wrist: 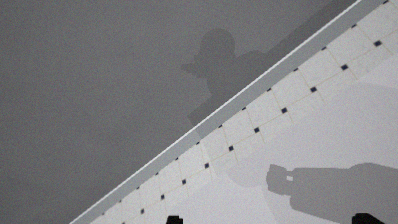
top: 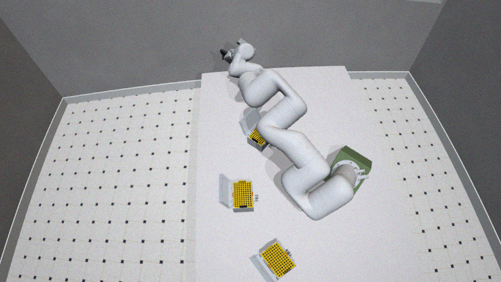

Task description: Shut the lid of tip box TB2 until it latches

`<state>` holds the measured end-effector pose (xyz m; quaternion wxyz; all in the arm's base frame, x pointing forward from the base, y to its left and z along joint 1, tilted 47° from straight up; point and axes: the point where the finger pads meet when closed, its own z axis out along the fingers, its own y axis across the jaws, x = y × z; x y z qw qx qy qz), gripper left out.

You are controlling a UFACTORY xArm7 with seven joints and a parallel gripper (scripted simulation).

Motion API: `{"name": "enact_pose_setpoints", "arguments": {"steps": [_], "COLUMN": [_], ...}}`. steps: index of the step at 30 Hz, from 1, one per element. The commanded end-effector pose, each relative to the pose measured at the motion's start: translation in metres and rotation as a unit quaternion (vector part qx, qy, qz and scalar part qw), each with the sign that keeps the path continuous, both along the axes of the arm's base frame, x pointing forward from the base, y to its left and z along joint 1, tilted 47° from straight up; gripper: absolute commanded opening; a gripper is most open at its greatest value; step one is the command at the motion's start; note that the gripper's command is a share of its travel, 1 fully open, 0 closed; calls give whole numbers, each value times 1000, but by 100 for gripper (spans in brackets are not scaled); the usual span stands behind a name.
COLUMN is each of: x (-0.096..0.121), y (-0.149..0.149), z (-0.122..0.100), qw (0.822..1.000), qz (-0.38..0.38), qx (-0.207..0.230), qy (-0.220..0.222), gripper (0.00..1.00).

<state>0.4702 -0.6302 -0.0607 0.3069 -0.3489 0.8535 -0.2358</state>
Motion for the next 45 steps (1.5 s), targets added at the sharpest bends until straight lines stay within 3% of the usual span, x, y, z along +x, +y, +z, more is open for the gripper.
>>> {"name": "enact_pose_setpoints", "arguments": {"steps": [1,17,30,45], "x": [-1,-1,-11,-37], "y": [-3,-3,23,45], "z": [3,3,50,90], "qw": [1000,1000,991,979], "qz": [-2,-2,93,138], "qx": [-2,-2,-48,-70], "qy": [0,0,82,132], "gripper": [100,100,100,100]}}
